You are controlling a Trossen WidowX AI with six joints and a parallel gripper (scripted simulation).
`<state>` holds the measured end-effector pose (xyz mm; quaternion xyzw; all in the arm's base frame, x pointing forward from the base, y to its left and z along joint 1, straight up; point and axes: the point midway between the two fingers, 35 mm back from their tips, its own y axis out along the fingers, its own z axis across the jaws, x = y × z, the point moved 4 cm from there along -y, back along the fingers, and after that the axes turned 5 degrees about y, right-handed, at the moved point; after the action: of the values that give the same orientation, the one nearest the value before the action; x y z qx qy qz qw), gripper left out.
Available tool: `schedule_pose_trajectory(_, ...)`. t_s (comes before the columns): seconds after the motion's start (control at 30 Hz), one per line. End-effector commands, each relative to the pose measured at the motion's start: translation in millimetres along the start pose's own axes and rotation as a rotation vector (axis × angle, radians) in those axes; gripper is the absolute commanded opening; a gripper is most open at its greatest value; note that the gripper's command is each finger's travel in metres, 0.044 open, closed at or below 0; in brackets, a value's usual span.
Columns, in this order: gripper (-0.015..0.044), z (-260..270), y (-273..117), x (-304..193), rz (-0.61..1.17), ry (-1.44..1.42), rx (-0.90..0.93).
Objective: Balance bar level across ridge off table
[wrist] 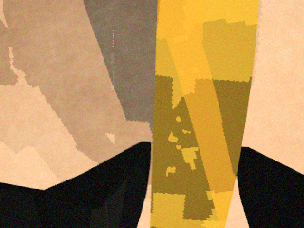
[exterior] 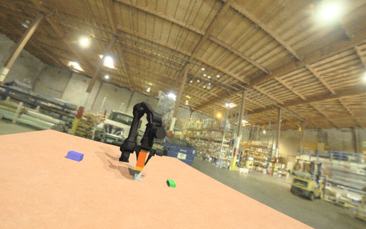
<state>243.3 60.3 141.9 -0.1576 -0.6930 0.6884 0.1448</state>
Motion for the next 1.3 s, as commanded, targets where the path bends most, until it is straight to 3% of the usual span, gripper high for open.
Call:
schedule_pose_trajectory(0.0,0.0185,0.0,0.0,0.0,0.000,0.000,0.000)
schedule_pose_trajectory(0.3,0.0185,0.0,0.0,0.0,0.000,0.000,0.000)
schedule_pose_trajectory(0.63,0.0440,0.0,0.0,0.0,0.000,0.000,0.000)
schedule_pose_trajectory(0.77,0.0440,-0.9,-8.2,-1.2,0.000,0.000,0.000)
schedule_pose_trajectory(1.03,0.0440,0.2,-97.9,-0.2,0.000,0.000,0.001)
schedule_pose_trajectory(1.27,0.0440,0.4,-99.9,0.1,0.000,0.000,0.001)
